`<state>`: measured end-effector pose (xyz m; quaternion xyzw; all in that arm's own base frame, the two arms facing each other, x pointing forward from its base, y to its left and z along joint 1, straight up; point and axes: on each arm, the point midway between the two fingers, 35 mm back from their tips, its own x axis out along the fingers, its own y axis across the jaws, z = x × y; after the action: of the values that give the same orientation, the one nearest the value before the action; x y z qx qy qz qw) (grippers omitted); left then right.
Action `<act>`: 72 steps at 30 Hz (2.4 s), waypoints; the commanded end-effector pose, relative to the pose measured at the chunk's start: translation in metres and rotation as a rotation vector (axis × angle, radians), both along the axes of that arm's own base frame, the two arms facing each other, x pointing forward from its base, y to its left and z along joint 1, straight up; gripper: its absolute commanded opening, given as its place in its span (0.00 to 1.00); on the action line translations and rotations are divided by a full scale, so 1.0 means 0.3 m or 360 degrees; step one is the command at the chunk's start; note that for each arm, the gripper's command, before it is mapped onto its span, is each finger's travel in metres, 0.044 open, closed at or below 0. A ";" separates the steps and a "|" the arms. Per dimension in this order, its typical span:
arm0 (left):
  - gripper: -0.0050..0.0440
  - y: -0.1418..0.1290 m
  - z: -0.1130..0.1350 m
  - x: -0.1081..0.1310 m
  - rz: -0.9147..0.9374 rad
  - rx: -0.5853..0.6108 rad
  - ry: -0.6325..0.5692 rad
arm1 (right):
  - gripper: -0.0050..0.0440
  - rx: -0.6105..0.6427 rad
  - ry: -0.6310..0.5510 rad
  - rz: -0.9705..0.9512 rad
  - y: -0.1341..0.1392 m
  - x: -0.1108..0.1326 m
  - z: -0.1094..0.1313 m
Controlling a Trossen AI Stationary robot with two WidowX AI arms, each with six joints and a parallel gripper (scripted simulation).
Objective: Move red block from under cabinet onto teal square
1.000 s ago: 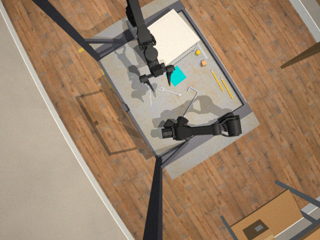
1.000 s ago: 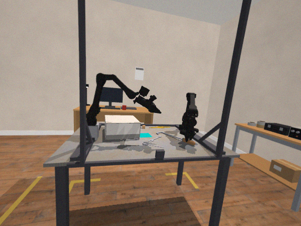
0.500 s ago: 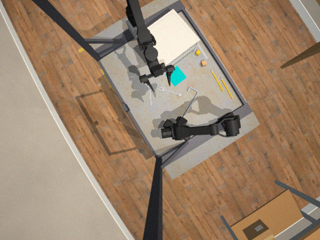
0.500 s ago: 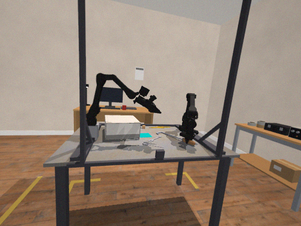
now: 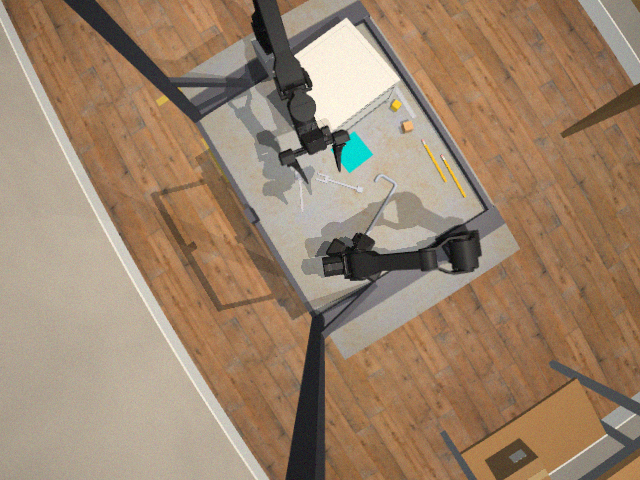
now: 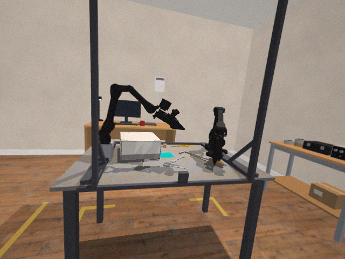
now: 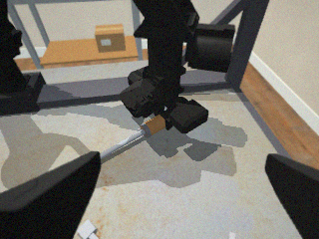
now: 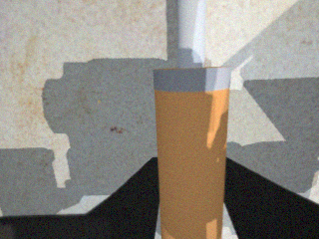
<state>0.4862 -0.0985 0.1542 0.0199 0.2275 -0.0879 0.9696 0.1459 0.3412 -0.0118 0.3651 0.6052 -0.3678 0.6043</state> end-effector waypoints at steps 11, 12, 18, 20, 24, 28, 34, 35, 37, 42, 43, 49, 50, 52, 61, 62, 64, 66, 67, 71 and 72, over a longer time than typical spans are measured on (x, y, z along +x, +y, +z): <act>1.00 0.002 0.045 0.008 0.0001 -0.0008 -0.0050 | 0.34 0.0045 -0.0024 0.0146 -0.089 -0.027 0.029; 1.00 0.002 0.045 0.008 0.0001 -0.0008 -0.0050 | 0.34 0.0045 -0.0024 0.0150 -0.097 -0.030 0.029; 1.00 0.002 0.045 0.008 0.0001 -0.0008 -0.0050 | 0.34 0.0043 -0.0025 0.0231 -0.147 -0.044 0.027; 1.00 0.002 0.045 0.008 0.0001 -0.0008 -0.0050 | 0.34 0.0042 -0.0025 0.0269 -0.168 -0.050 0.026; 1.00 0.002 0.045 0.008 0.0001 -0.0008 -0.0050 | 0.34 0.0042 -0.0025 0.0298 -0.186 -0.054 0.025; 1.00 0.018 0.033 0.010 0.0028 -0.0006 -0.0040 | 0.34 0.0038 -0.0024 0.0353 -0.228 -0.063 0.021; 1.00 0.121 0.024 -0.004 0.0205 -0.0017 -0.0035 | 0.34 0.0036 -0.0024 0.0436 -0.273 -0.070 0.020; 1.00 0.147 0.018 -0.006 0.0251 -0.0017 -0.0030 | 0.34 0.0036 -0.0024 0.0443 -0.283 -0.071 0.019; 1.00 0.207 0.004 -0.012 0.0355 -0.0020 -0.0021 | 0.34 0.0035 -0.0024 0.0471 -0.299 -0.073 0.019; 1.00 0.299 -0.016 -0.027 0.0516 -0.0023 -0.0010 | 0.34 0.0034 -0.0024 0.0521 -0.330 -0.076 0.018; 1.00 0.342 -0.026 -0.036 0.0593 -0.0024 -0.0006 | 0.34 0.0034 -0.0025 0.0547 -0.342 -0.077 0.017; 1.00 0.432 -0.050 -0.061 0.0757 -0.0025 0.0005 | 0.34 0.0032 -0.0025 0.0623 -0.401 -0.080 0.015; 1.00 0.443 -0.049 -0.065 0.0777 -0.0026 0.0003 | 0.34 0.0031 -0.0025 0.0648 -0.410 -0.080 0.015; 1.00 0.455 -0.052 -0.068 0.0799 -0.0026 0.0004 | 0.34 0.0031 -0.0025 0.0659 -0.432 -0.080 0.014; 1.00 0.457 -0.047 -0.063 0.0800 -0.0025 -0.0001 | 0.34 0.0026 -0.0024 0.0775 -0.502 -0.077 0.012; 1.00 0.456 -0.049 -0.063 0.0798 -0.0025 0.0000 | 0.34 0.0026 -0.0025 0.0800 -0.512 -0.076 0.012; 1.00 0.451 -0.057 -0.058 0.0791 -0.0021 0.0010 | 0.34 0.0023 -0.0022 0.0811 -0.533 -0.075 0.010; 1.00 0.451 -0.057 -0.058 0.0791 -0.0021 0.0010 | 0.34 0.0022 -0.0021 0.0840 -0.549 -0.073 0.010; 1.00 0.451 -0.057 -0.058 0.0791 -0.0021 0.0010 | 0.34 0.0021 -0.0021 0.0855 -0.561 -0.072 0.009; 1.00 0.451 -0.057 -0.058 0.0791 -0.0021 0.0010 | 0.34 0.0018 -0.0019 0.0913 -0.601 -0.066 0.008; 1.00 0.451 -0.057 -0.058 0.0791 -0.0021 0.0010 | 0.34 0.0018 -0.0019 0.0930 -0.606 -0.065 0.008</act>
<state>0.4667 0.0366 0.1245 -0.0411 0.2424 0.1517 0.9574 0.1225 0.1709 -0.0118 0.1860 0.6832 -0.1862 0.6812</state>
